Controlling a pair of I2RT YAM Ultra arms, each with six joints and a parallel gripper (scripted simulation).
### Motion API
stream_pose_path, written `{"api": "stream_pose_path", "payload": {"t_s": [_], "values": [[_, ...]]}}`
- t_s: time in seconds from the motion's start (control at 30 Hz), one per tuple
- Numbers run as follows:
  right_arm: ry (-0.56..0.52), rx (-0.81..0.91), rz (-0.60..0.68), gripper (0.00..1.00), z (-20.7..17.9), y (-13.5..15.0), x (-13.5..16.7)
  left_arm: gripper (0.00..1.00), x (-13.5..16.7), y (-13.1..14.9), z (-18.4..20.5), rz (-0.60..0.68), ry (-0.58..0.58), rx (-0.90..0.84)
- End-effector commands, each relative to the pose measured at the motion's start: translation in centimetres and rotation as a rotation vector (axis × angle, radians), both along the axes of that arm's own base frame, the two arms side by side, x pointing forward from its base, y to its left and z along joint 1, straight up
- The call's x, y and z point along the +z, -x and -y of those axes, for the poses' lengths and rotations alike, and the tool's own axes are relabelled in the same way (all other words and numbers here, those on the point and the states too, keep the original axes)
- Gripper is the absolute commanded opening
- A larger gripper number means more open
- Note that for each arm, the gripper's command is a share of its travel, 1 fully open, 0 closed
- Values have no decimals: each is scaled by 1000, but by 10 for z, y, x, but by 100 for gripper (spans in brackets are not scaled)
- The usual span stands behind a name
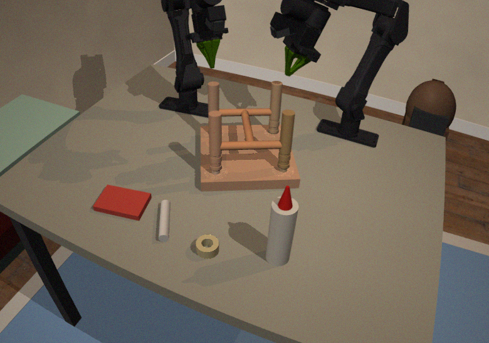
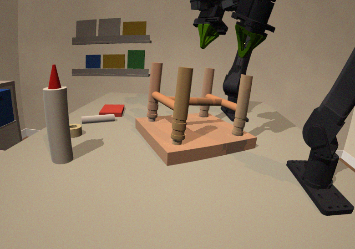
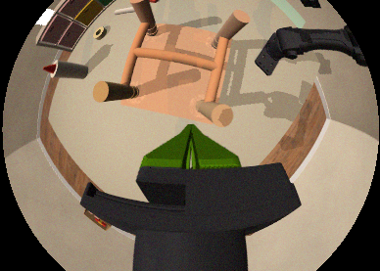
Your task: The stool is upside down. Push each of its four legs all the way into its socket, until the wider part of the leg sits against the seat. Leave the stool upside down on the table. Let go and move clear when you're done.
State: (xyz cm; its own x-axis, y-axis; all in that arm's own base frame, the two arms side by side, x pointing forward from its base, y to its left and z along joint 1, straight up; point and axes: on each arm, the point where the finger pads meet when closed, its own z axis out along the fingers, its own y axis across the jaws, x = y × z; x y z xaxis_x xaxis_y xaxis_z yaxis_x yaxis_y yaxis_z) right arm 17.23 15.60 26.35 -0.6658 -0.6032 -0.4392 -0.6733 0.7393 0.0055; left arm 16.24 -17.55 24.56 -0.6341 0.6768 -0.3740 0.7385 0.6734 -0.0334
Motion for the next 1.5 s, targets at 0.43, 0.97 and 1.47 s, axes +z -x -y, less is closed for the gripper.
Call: {"api": "stream_pose_path", "payload": {"t_s": [0.43, 0.97, 1.47], "values": [[12, -134, -3, 0, -54, -127, 6, 0, 17, -123, -41, 60, 2, 397], [-7, -146, 24, 0, -61, -149, 9, 0, -1, -127, -51, 47, -15, 430], [11, -146, 2, 0, -58, -143, 6, 0, -20, -125, -50, 47, -15, 426]]}}
